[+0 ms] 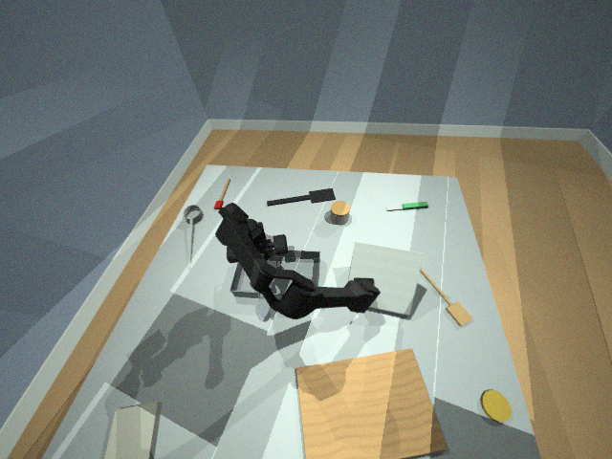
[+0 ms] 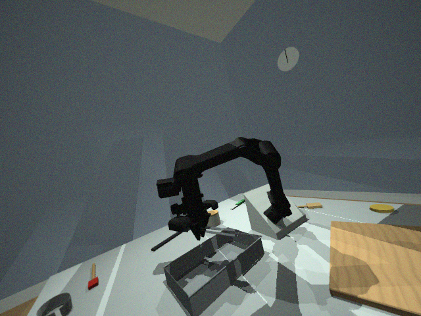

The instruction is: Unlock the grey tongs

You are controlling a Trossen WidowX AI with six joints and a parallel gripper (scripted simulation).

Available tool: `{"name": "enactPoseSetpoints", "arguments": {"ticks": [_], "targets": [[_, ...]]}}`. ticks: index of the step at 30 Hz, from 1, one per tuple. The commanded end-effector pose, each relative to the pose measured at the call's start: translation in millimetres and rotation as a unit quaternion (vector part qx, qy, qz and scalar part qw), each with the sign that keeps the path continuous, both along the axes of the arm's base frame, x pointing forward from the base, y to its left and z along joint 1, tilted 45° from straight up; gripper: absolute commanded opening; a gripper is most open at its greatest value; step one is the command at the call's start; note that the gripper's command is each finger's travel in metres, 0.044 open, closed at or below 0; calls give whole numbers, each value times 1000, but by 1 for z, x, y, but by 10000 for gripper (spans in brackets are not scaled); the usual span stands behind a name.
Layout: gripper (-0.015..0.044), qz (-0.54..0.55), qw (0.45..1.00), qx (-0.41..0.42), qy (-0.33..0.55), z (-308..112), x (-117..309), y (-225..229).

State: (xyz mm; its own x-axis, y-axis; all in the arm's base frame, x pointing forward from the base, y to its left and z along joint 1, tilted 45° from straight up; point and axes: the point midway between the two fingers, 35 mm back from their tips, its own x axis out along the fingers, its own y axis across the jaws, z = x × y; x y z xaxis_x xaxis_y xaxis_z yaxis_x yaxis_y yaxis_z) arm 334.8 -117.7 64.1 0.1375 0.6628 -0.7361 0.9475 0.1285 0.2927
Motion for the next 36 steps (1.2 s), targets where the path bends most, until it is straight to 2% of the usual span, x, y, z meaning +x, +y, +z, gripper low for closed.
{"name": "enactPoseSetpoints", "arguments": {"ticks": [1, 15, 29, 36], "targets": [[-150, 40, 998, -6, -40, 27, 1, 19], [-150, 161, 973, -32, -165, 104, -10, 77], [-150, 277, 916, -49, -287, 172, -46, 136], [-150, 297, 902, -51, -308, 183, -55, 146]]}}
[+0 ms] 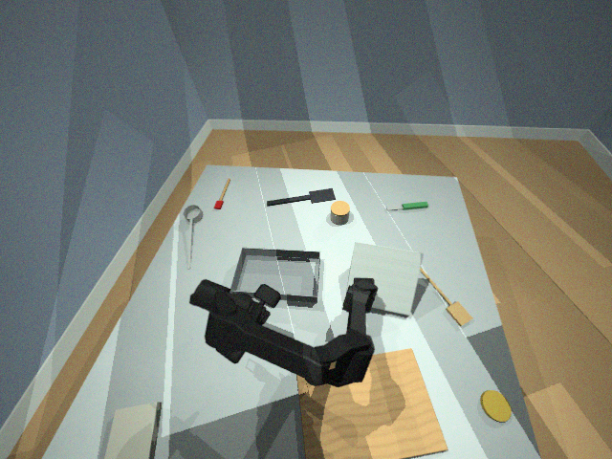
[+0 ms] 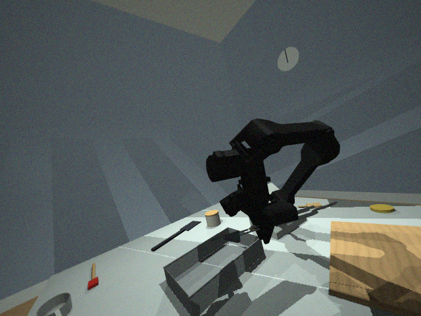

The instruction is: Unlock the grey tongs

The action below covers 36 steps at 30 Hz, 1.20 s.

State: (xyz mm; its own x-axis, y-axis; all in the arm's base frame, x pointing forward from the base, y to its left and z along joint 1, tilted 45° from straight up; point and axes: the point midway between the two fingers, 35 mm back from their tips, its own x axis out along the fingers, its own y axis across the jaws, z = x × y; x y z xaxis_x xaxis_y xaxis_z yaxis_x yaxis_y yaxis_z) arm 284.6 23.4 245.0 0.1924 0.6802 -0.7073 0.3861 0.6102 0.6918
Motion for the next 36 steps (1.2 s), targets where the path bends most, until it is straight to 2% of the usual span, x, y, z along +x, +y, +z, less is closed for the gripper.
{"name": "enactPoseSetpoints", "arguments": {"ticks": [1, 14, 36], "targets": [[-150, 12, 1000, 2, -6, 2, -5, 5], [-150, 77, 996, -41, -28, 11, -22, 43], [-150, 207, 966, -115, -103, 33, -77, 111]]}}
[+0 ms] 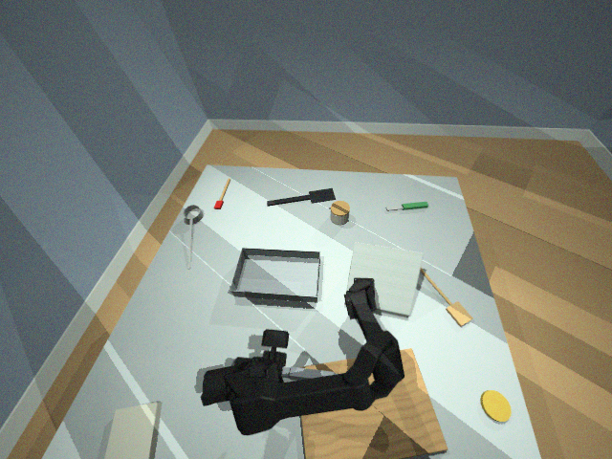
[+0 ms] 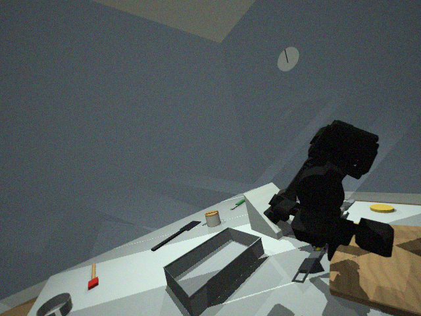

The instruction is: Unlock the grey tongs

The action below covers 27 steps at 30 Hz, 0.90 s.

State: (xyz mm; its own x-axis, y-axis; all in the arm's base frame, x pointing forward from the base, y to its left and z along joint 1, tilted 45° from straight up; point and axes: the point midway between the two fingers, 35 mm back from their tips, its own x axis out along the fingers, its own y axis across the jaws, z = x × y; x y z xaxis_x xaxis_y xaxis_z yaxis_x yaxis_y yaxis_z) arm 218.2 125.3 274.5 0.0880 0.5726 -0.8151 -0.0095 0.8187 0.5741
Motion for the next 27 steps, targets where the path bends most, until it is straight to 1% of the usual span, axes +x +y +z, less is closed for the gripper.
{"name": "enactPoseSetpoints", "arguments": {"ticks": [1, 13, 27], "targets": [[-150, 24, 999, -13, -18, 4, -14, 11], [-150, 88, 993, -33, -75, 17, -47, 33], [-150, 151, 979, -35, -135, 33, -90, 49]]}}
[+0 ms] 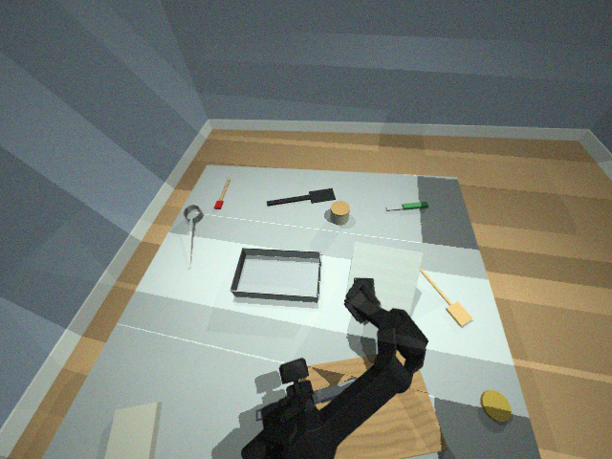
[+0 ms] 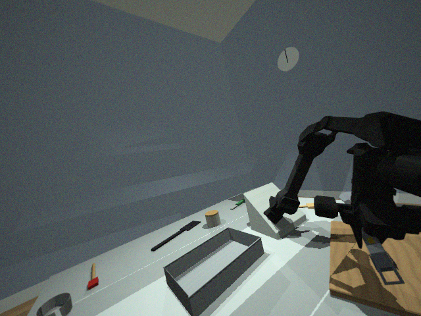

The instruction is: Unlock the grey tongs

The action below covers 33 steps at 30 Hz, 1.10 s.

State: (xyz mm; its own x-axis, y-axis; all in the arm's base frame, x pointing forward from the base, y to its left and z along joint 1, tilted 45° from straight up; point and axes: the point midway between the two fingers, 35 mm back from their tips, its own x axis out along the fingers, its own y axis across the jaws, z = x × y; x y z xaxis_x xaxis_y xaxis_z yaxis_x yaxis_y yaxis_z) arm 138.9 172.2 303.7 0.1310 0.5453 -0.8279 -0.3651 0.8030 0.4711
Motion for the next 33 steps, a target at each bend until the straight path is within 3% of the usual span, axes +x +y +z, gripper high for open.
{"name": "enactPoseSetpoints", "arguments": {"ticks": [1, 33], "targets": [[-150, 19, 1000, 1, -19, 5, -14, 3], [-150, 147, 979, 74, -121, 42, -99, -5]]}}
